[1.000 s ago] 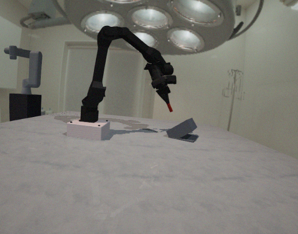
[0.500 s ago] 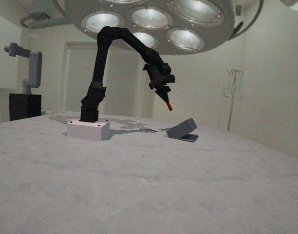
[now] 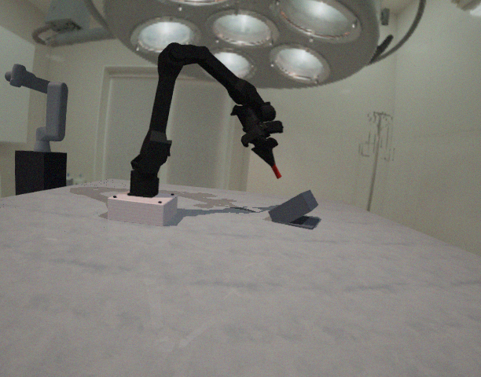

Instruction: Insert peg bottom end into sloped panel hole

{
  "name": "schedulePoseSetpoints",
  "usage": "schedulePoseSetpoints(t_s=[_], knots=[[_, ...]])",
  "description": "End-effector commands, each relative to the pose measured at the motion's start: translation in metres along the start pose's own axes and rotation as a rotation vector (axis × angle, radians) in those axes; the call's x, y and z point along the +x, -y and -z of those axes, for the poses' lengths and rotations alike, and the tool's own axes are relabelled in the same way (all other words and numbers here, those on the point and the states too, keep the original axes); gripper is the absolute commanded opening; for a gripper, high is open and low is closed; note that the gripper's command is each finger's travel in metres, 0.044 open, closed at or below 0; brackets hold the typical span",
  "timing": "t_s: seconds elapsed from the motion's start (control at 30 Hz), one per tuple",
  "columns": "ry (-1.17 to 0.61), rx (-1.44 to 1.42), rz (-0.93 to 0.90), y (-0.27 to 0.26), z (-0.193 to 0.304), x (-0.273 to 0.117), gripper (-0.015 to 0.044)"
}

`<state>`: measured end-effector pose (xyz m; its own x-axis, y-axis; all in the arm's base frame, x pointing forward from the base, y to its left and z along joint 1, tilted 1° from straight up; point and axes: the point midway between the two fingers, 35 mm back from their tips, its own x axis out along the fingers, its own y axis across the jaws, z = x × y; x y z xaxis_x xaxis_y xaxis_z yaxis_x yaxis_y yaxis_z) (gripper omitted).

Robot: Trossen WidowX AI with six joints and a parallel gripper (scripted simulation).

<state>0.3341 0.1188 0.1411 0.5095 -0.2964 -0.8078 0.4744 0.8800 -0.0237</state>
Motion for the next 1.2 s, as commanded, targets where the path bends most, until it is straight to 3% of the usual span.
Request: schedulePoseSetpoints(t_s=[0.0,0.57,1.17], knots=[[0.000,0.013,0.014,0.000,0.004,0.012,0.0000],[0.022,0.074,-0.002,-0.005,0.005,0.043,0.0000],[0.026,0.077,-0.001,-0.006,0.004,0.047,0.0000]])
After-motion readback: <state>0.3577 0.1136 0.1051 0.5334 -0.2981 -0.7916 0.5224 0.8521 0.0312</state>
